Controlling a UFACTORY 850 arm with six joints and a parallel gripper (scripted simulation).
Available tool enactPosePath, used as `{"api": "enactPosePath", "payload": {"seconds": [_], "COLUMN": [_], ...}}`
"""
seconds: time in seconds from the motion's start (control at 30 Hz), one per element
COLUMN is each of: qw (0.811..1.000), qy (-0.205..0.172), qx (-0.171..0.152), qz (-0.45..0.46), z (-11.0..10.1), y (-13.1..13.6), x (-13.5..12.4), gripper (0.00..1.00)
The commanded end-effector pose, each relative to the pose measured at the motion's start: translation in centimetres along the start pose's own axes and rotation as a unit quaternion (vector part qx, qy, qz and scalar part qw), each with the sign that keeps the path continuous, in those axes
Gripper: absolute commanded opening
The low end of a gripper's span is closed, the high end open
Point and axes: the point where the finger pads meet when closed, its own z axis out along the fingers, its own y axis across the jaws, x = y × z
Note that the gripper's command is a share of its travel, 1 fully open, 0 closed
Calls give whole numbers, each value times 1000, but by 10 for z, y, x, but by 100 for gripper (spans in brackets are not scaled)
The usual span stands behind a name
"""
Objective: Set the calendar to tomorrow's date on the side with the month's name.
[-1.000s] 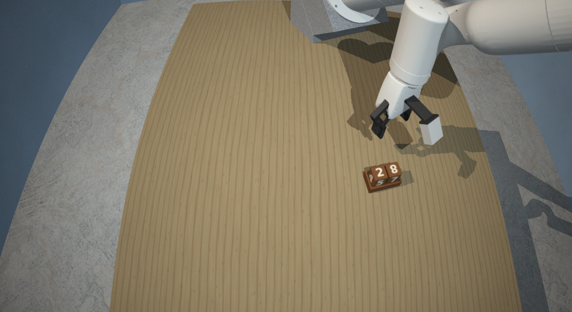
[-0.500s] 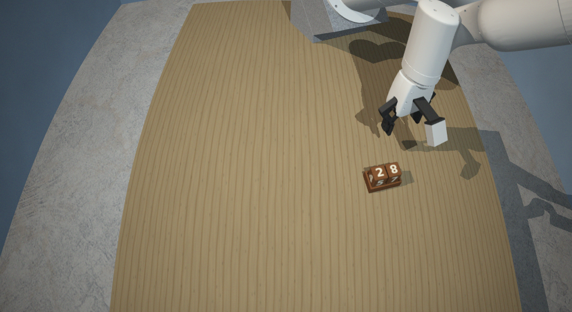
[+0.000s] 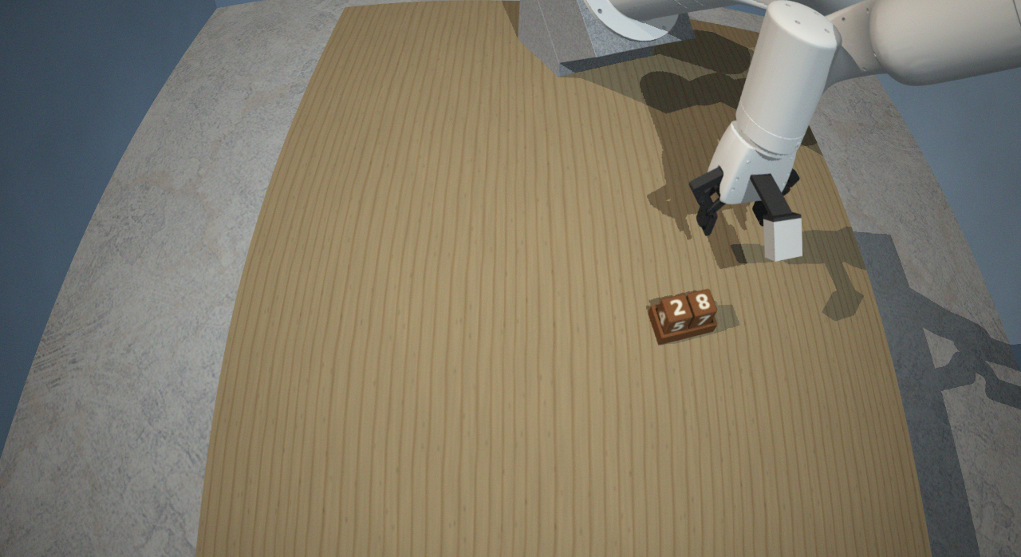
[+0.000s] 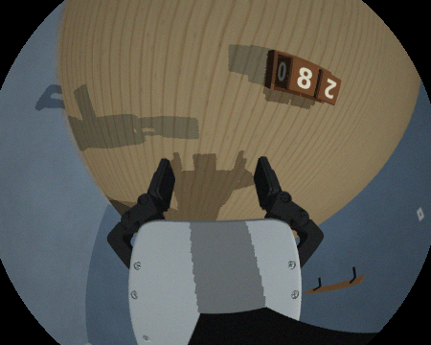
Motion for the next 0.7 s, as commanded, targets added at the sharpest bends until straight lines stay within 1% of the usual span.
{"api": "enactPosePath", "payload": {"seconds": [0.0, 0.1, 0.3, 0.43, 0.67], "qw": [1000, 1000, 993, 993, 993], "qy": [-2, -2, -1, -1, -1], "qx": [-3, -3, -3, -3, -3], "qz": [11, 19, 115, 115, 115], "z": [0, 0, 0, 0, 0], "y": [-4, -4, -11, -29, -32], "x": [1, 1, 2, 4, 4], "gripper": [100, 100, 100, 100, 100]}}
